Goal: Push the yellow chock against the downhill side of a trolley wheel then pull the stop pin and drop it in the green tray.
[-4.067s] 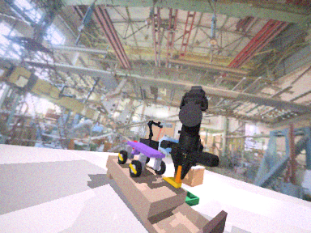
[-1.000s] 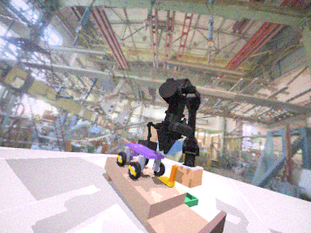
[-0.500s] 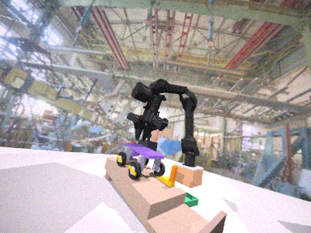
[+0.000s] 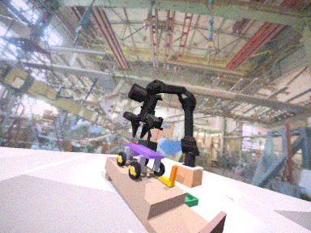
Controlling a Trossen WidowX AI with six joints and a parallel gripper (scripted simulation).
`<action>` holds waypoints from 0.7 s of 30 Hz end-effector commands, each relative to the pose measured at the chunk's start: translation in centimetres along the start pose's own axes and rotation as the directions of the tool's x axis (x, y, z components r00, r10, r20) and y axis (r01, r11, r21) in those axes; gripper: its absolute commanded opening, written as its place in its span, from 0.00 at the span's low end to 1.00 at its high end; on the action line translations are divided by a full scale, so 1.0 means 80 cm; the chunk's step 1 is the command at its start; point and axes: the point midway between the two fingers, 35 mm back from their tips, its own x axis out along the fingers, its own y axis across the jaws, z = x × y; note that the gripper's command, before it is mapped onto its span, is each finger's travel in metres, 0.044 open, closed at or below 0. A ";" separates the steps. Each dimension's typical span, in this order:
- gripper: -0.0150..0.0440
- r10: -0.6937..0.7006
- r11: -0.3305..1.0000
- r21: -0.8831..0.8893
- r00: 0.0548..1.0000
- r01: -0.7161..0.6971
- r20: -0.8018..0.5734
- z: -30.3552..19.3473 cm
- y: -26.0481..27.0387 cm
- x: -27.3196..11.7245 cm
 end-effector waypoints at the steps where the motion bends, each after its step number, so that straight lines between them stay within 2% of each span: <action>1: 0.58 -0.004 1.000 0.012 1.000 0.004 -0.005 -0.002 -0.001 0.004; 21: 0.58 -0.004 1.000 0.012 1.000 0.004 -0.006 -0.003 -0.001 0.035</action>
